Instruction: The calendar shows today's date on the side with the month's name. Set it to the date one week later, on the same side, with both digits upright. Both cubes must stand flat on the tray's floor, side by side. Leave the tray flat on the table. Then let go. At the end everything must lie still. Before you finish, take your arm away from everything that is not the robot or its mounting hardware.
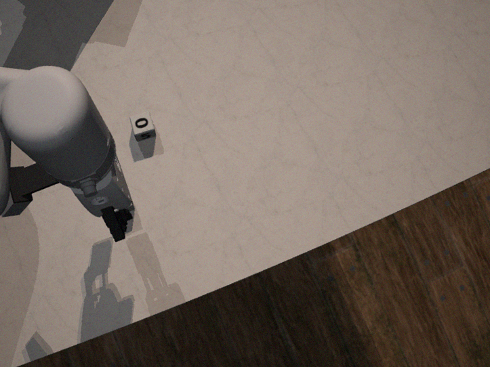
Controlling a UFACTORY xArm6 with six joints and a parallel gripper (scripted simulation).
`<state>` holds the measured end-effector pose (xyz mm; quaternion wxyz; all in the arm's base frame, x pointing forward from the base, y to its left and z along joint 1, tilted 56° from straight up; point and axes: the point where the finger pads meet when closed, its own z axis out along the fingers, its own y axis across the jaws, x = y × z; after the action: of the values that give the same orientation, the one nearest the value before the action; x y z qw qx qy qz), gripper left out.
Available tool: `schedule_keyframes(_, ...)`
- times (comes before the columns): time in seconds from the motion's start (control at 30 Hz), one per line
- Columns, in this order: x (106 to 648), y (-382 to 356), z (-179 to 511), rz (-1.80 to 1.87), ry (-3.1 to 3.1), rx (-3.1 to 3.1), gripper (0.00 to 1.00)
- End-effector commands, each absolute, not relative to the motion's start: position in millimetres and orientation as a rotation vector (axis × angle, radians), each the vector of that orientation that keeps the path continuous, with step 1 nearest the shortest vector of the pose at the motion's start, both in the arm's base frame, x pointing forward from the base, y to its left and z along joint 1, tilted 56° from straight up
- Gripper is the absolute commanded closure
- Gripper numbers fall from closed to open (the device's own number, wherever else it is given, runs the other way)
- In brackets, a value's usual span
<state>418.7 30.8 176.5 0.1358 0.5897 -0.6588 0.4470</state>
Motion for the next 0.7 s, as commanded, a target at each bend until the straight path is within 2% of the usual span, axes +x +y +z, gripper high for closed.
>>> schedule_keyframes(0.0, 419.2, 31.9, 177.0, 1.296, -1.908, 1.71, 0.0)
schedule_keyframes(0.67, 419.1, 32.0, 177.2, 1.358, -2.105, 1.566, 0.0)
